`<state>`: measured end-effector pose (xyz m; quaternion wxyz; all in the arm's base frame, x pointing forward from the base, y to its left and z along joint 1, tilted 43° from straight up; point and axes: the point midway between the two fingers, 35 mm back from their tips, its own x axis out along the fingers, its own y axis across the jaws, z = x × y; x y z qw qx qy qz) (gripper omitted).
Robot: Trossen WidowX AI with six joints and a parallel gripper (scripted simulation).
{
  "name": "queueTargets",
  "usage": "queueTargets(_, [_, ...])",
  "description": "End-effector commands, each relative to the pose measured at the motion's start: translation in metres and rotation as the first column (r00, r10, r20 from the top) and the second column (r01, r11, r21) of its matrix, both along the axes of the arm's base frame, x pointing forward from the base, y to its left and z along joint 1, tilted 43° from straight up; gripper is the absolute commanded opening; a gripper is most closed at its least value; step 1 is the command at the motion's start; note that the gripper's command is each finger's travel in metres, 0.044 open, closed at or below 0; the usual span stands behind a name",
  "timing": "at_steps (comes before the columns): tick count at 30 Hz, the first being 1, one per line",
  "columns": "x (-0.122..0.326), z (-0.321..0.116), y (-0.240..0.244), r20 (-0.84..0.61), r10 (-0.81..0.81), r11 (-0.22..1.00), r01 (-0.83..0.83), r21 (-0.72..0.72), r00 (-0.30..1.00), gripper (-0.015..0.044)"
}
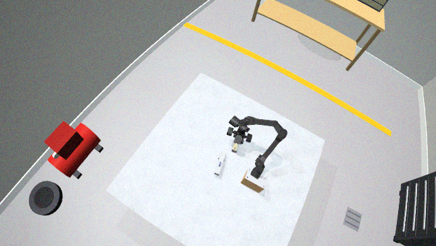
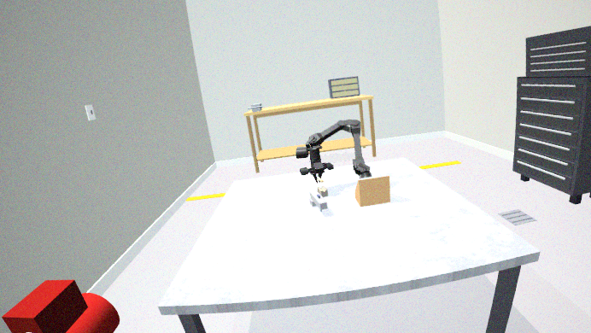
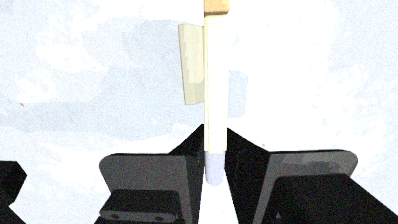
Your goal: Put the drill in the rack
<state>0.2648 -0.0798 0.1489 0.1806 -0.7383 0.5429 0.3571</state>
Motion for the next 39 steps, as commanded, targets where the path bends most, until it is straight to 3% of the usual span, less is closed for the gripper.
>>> queueTargets(1, [-0.005, -0.001, -0.002, -0.008, 0.005, 1.000, -0.005, 0.003, 1.000, 0.0000])
queueTargets(39, [0.002, -0.033, -0.033, -0.008, 0.005, 1.000, -0.005, 0.001, 1.000, 0.0000])
